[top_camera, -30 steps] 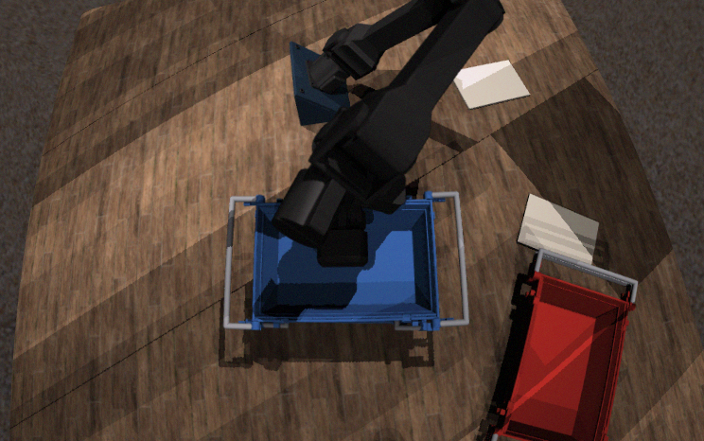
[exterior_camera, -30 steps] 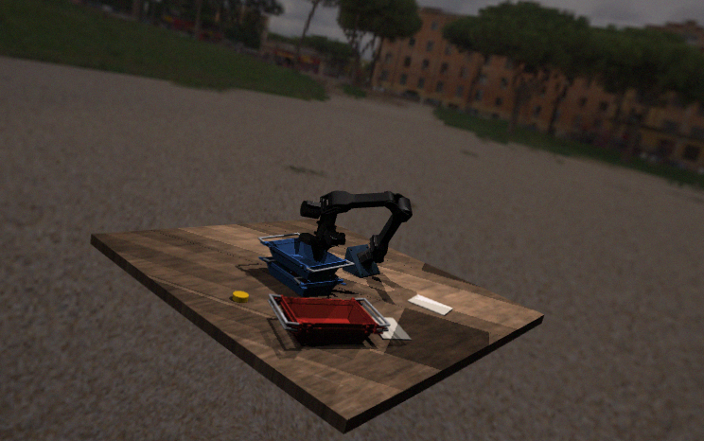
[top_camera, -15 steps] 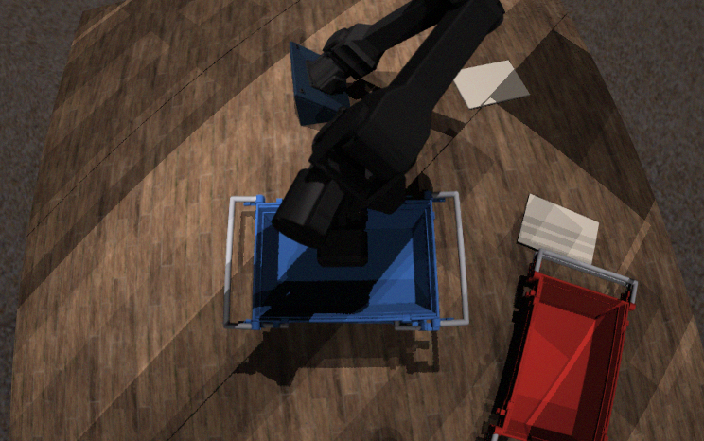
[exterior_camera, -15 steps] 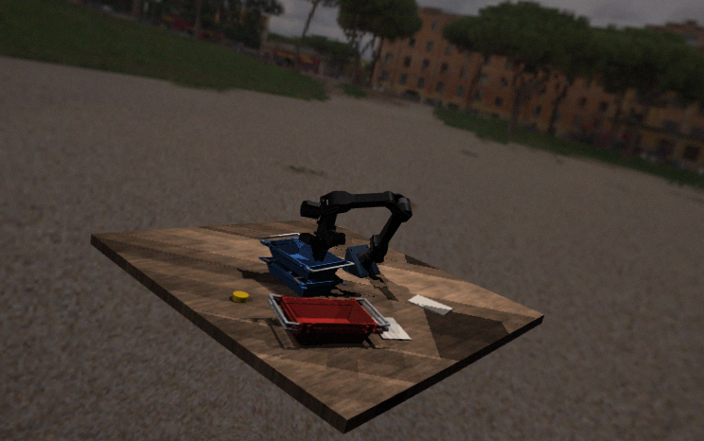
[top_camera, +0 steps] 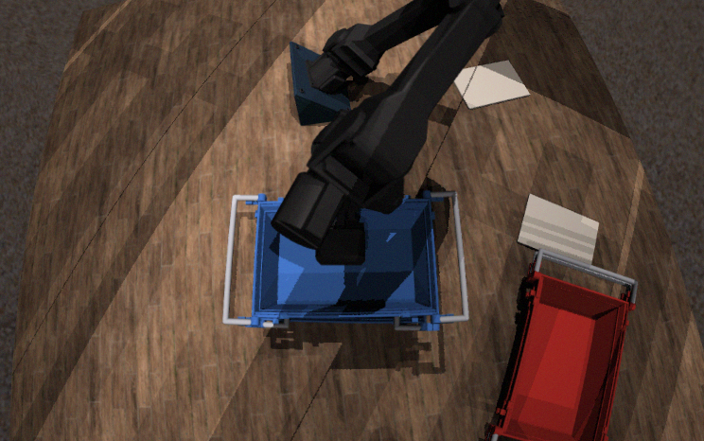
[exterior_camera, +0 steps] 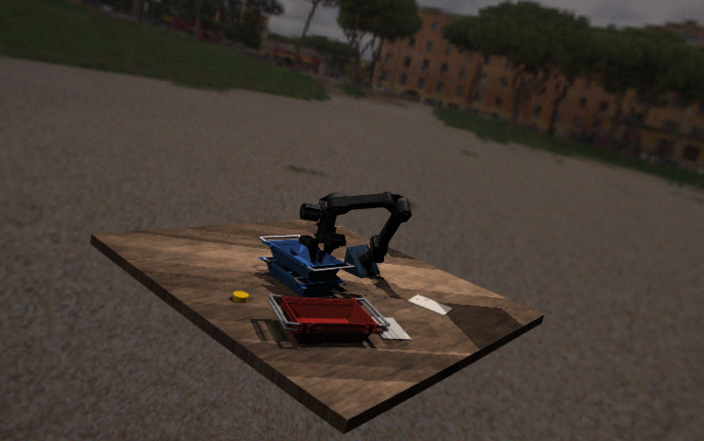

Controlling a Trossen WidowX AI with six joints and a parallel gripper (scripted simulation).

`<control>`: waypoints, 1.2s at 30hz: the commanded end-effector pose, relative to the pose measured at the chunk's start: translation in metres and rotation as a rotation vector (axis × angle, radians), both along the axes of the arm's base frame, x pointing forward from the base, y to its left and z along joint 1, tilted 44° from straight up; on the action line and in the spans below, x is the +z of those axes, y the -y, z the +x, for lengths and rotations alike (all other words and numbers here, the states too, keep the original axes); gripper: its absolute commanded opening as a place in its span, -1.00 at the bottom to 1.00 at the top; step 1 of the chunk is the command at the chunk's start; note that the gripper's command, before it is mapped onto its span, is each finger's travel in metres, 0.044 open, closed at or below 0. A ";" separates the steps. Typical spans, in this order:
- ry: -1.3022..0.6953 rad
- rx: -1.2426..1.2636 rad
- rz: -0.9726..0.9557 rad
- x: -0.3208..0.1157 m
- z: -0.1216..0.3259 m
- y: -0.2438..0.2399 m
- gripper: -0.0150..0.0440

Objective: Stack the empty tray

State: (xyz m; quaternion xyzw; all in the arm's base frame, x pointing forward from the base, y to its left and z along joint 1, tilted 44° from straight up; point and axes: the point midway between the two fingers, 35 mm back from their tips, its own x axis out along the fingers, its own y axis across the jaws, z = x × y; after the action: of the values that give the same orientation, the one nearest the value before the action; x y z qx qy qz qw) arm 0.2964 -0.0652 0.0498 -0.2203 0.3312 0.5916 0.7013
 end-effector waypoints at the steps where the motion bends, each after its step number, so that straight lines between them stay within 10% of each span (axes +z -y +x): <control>1: -0.011 -0.001 0.000 -0.002 -0.002 -0.001 0.60; 9: -0.011 -0.001 0.000 -0.002 -0.002 -0.001 1.00; 36: -0.017 -0.136 -0.033 0.080 -0.011 0.074 1.00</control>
State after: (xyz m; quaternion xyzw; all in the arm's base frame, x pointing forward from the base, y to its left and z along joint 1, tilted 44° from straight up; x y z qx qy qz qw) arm 0.2879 -0.1319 0.1200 -0.2010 0.3578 0.5427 0.7329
